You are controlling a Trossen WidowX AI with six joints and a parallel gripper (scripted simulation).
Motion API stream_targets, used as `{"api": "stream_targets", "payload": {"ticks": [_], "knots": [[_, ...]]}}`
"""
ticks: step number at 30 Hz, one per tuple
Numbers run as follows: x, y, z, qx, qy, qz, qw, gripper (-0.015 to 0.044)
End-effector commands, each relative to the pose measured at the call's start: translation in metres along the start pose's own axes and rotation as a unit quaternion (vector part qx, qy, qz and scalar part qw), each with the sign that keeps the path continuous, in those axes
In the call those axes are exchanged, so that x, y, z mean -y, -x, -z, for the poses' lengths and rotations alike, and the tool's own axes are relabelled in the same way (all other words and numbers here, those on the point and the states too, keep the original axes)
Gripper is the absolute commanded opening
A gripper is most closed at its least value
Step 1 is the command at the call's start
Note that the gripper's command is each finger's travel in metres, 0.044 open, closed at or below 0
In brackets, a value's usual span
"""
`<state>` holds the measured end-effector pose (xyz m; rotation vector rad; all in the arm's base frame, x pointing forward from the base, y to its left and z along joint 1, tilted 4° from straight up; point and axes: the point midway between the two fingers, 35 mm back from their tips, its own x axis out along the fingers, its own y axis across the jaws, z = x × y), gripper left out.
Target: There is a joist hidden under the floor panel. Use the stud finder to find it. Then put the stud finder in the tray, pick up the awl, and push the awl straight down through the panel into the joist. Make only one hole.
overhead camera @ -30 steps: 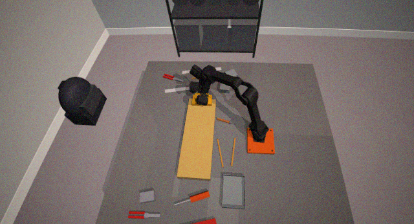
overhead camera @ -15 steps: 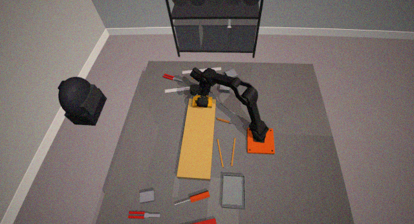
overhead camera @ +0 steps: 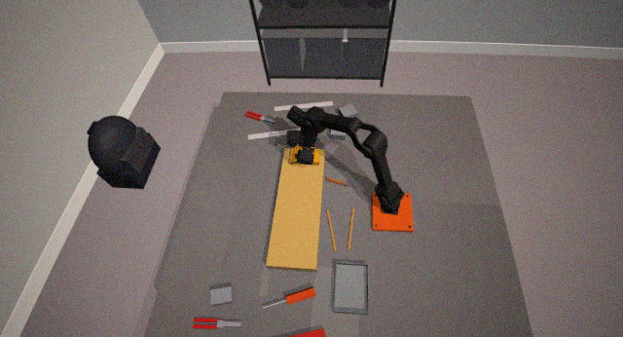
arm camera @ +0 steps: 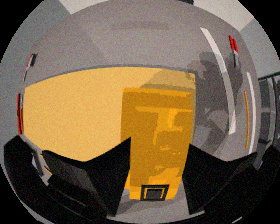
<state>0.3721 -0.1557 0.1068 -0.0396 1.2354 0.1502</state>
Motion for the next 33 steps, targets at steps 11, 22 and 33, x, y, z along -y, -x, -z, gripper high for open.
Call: {"api": "stream_targets", "payload": {"ticks": [11, 22, 33], "knots": [[0.001, -0.019, 0.005, 0.002, -0.002, 0.003, 1.000, 0.0000], [-0.018, -0.019, 0.005, 0.002, -0.002, 0.002, 1.000, 0.0000], [-0.047, -0.019, 0.004, 0.002, -0.003, 0.001, 1.000, 0.0000]]}}
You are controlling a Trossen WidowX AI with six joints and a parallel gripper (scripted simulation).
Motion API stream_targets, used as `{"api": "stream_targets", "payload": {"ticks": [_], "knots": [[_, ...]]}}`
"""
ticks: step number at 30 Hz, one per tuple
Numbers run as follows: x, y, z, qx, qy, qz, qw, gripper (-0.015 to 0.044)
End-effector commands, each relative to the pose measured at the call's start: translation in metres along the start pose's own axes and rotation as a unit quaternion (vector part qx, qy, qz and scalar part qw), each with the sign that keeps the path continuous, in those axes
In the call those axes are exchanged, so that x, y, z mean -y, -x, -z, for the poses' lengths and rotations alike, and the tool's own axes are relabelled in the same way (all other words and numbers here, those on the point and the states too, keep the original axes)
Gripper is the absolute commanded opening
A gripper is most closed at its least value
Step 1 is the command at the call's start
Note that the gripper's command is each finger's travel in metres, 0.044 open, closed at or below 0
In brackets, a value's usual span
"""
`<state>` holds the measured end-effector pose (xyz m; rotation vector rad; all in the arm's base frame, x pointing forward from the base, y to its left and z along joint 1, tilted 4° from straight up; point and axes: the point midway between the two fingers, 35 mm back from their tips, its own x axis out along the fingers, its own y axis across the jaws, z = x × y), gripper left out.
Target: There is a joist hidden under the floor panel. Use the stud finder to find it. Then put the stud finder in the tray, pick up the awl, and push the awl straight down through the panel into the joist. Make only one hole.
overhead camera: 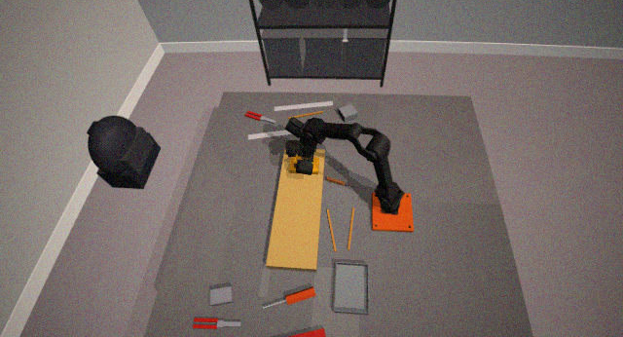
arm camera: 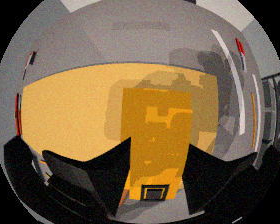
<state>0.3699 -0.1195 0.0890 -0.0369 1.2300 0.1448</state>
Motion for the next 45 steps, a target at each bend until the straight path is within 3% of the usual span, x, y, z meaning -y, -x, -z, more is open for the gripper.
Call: {"api": "stream_targets", "payload": {"ticks": [1, 45], "knots": [[-0.014, 0.000, 0.000, 0.000, 0.000, -0.001, 1.000, 0.0000], [-0.128, 0.000, -0.001, 0.000, -0.002, -0.006, 1.000, 0.0000]]}}
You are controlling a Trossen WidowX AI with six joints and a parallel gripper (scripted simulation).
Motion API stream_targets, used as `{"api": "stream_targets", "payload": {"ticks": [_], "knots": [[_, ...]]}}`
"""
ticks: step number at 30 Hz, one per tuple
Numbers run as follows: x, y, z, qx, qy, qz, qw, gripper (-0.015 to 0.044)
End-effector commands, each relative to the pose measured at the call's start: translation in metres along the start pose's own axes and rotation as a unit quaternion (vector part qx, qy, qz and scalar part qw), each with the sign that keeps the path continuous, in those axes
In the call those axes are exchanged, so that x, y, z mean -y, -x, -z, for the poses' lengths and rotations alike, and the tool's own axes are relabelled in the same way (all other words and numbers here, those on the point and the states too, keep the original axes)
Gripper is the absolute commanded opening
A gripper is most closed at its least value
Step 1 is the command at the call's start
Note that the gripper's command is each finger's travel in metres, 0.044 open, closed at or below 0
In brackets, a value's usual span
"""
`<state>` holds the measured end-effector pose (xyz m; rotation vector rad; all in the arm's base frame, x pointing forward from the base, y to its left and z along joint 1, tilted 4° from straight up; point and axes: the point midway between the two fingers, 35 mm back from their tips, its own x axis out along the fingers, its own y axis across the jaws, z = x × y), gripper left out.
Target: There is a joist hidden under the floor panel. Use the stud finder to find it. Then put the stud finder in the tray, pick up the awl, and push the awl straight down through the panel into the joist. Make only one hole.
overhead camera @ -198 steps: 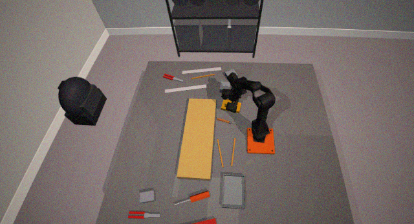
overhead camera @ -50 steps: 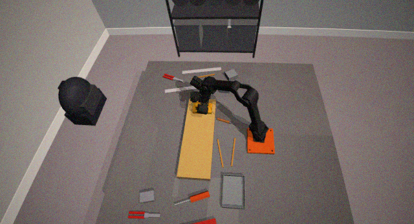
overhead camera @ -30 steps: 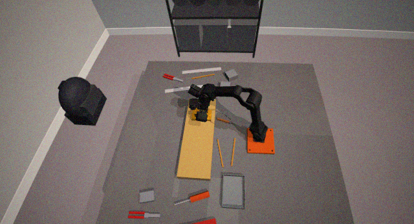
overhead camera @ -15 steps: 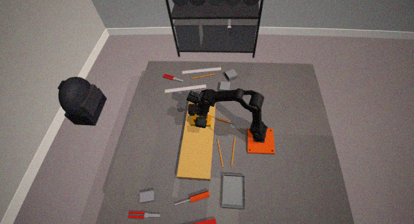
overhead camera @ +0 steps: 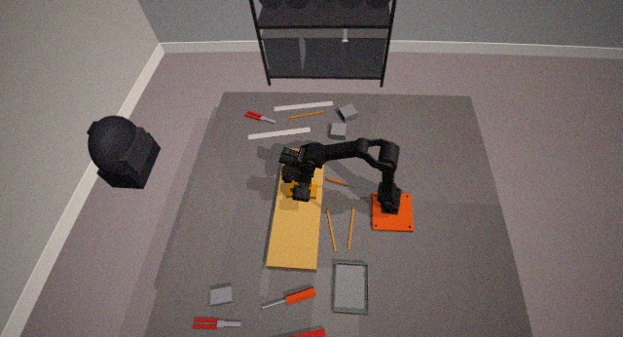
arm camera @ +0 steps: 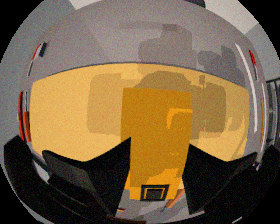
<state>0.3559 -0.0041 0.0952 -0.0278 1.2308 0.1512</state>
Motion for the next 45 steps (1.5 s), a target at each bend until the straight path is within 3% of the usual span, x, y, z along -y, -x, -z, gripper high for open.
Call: {"api": "stream_targets", "payload": {"ticks": [1, 45], "knots": [[-0.014, 0.000, 0.001, 0.000, 0.000, -0.001, 1.000, 0.0000], [-0.128, 0.001, 0.000, 0.000, -0.002, -0.007, 1.000, 0.0000]]}}
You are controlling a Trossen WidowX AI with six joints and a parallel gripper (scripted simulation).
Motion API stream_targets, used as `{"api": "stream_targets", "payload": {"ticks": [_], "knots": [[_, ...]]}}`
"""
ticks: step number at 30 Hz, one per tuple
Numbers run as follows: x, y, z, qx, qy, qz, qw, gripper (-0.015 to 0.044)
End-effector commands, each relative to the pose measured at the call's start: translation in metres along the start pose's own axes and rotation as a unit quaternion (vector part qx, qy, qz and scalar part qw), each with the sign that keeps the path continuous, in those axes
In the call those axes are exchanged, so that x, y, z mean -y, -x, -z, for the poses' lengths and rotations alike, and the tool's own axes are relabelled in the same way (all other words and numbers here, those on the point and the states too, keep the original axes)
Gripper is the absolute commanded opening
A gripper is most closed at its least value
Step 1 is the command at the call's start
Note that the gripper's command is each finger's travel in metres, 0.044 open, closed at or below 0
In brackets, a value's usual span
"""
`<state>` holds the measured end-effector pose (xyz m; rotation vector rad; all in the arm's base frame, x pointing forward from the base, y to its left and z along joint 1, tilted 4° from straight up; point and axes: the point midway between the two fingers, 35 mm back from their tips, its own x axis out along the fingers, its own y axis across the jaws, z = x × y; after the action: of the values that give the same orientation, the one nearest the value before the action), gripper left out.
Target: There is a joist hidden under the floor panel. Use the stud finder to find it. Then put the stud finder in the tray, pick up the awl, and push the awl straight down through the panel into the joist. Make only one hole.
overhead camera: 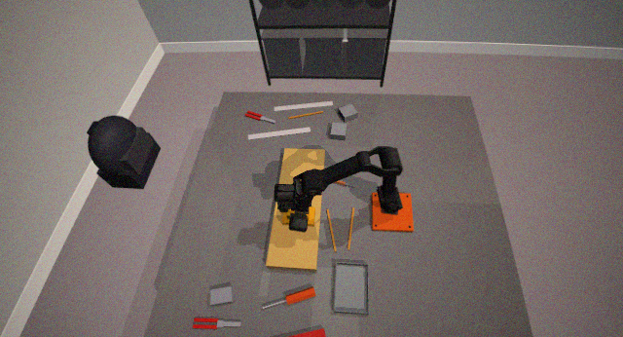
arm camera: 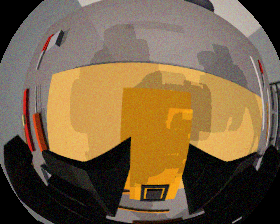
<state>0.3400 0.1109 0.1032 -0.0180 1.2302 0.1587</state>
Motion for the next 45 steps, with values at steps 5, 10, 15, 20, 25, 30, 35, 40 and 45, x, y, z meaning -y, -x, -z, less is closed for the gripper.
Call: {"api": "stream_targets", "payload": {"ticks": [5, 10, 15, 20, 25, 30, 35, 40, 45], "knots": [[-0.024, 0.000, 0.000, 0.000, -0.001, -0.002, 1.000, 0.0000], [-0.037, 0.000, 0.000, 0.000, -0.001, -0.002, 1.000, 0.0000], [-0.050, 0.000, -0.001, 0.000, -0.001, -0.003, 1.000, 0.0000], [-0.063, 0.000, -0.001, 0.000, -0.001, -0.004, 1.000, 0.0000], [-0.076, 0.001, -0.001, 0.000, -0.001, -0.004, 1.000, 0.0000], [-0.089, 0.001, -0.001, 0.000, -0.002, -0.005, 1.000, 0.0000], [-0.101, 0.001, -0.001, 0.000, -0.002, -0.005, 1.000, 0.0000], [-0.114, 0.001, -0.001, 0.000, -0.002, -0.006, 1.000, 0.0000], [-0.127, 0.002, -0.001, 0.000, -0.002, -0.007, 1.000, 0.0000]]}}
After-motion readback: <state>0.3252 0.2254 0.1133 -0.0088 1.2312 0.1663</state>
